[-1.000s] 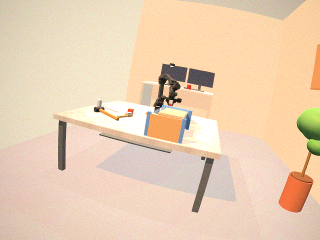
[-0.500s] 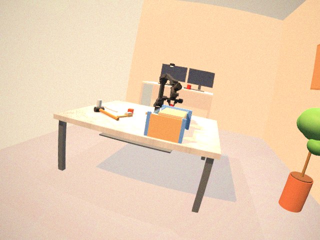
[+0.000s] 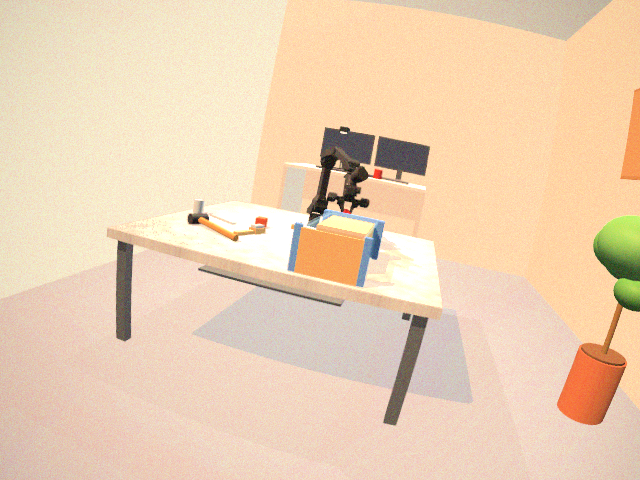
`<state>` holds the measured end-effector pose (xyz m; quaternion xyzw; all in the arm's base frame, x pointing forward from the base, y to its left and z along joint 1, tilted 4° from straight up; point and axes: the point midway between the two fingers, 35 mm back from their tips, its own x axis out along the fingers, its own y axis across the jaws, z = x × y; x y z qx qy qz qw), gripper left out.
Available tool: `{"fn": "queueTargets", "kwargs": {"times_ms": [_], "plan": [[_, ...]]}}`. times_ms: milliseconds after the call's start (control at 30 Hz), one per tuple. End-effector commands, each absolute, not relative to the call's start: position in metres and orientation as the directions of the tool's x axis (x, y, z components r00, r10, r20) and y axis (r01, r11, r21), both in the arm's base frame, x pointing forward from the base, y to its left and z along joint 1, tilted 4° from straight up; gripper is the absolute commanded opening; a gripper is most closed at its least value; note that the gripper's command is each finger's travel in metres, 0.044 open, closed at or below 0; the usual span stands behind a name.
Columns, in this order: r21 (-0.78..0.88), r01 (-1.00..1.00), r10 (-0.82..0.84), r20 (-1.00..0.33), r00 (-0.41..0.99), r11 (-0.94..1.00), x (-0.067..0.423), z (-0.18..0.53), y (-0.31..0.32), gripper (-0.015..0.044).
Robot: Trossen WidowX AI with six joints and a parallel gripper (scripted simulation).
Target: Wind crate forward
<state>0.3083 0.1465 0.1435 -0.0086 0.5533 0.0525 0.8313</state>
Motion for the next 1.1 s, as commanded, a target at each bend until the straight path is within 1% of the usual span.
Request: {"fn": "queueTargets", "kwargs": {"times_ms": [0, 1067], "plan": [[0.062, -0.107, 0.099, -0.918, 0.385, 0.992, 0.316, 0.142, 0.161, 0.0], [0.066, -0.107, 0.103, -0.917, 0.385, 0.992, 0.329, 0.145, 0.209, 0.0]]}}
